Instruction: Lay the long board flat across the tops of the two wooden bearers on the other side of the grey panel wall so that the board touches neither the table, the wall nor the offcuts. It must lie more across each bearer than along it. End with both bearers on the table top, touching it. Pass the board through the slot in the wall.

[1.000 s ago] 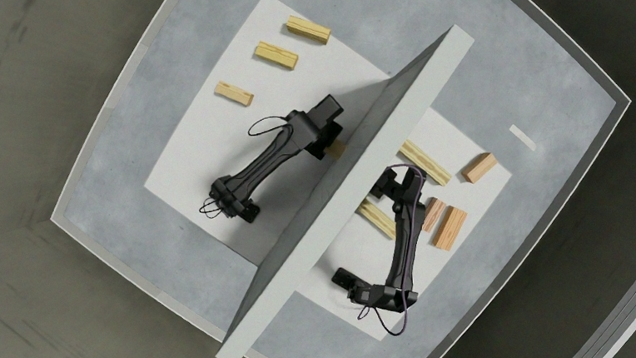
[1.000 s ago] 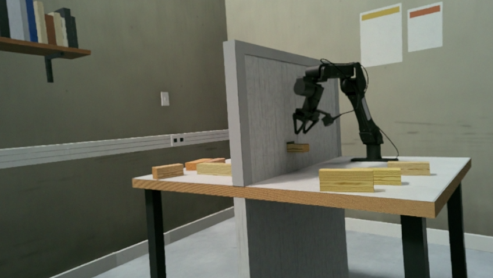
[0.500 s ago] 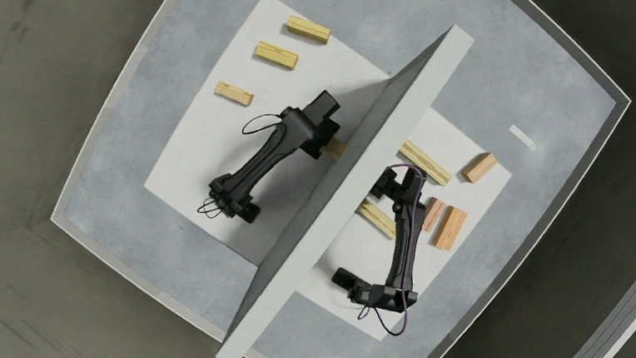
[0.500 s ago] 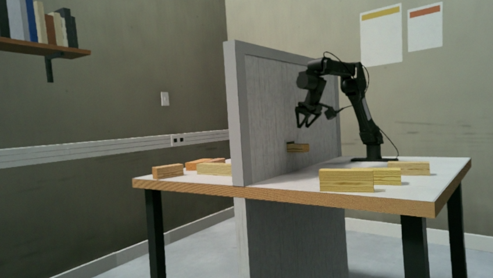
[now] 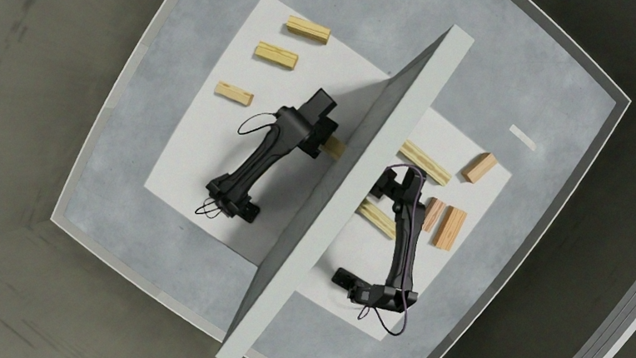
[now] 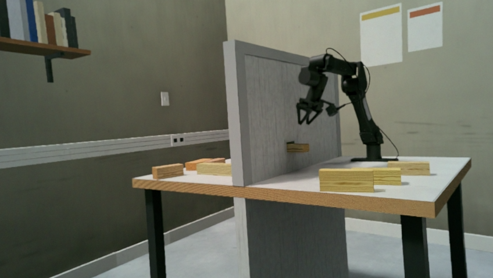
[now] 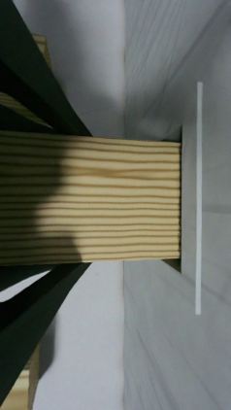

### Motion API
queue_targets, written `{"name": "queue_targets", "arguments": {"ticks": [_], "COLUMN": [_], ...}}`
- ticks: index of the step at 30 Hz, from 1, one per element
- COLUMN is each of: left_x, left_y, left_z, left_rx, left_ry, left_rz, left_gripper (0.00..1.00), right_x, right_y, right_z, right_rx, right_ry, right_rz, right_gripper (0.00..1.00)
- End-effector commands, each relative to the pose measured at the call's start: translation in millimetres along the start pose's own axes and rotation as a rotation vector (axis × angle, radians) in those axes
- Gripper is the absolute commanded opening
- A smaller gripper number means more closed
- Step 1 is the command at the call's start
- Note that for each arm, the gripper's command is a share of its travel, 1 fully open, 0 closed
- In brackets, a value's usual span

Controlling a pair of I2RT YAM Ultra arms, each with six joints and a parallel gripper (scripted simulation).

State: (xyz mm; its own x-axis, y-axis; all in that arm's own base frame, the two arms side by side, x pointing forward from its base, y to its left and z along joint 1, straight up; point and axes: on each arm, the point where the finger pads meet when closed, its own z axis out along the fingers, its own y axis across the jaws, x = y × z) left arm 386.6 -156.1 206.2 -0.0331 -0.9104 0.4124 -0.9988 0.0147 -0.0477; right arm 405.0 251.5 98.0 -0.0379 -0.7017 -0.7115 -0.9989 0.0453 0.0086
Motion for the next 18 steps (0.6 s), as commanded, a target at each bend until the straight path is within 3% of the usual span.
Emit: {"name": "queue_targets", "arguments": {"ticks": [1,6,8,9,12,18], "left_x": [-2,-9,-9,-2,-11,-17], "left_y": [1,-32,-32,-21,-30,-39], "left_z": [-9,-31,-31,-10,-35,-49], "left_rx": [0.042,0.256,0.256,0.175,0.278,0.381], "left_ry": [-0.009,-0.065,-0.065,-0.037,-0.076,-0.138], "left_rz": [0.053,0.362,0.362,0.325,0.396,0.559], "left_gripper": [0.74,0.74,0.74,0.74,0.74,0.74], "right_x": [-25,-25,-25,-25,-25,-25], "right_y": [-7,-7,-7,-7,-7,-7], "right_z": [-18,-18,-18,-18,-18,-18], "right_rx": [0.042,0.042,0.042,0.042,0.042,0.042], "right_ry": [-0.057,-0.057,-0.057,-0.057,-0.057,-0.057], "right_rz": [-0.042,-0.042,-0.042,-0.042,-0.042,-0.042], "right_gripper": [0.00,0.00,0.00,0.00,0.00,0.00]}}
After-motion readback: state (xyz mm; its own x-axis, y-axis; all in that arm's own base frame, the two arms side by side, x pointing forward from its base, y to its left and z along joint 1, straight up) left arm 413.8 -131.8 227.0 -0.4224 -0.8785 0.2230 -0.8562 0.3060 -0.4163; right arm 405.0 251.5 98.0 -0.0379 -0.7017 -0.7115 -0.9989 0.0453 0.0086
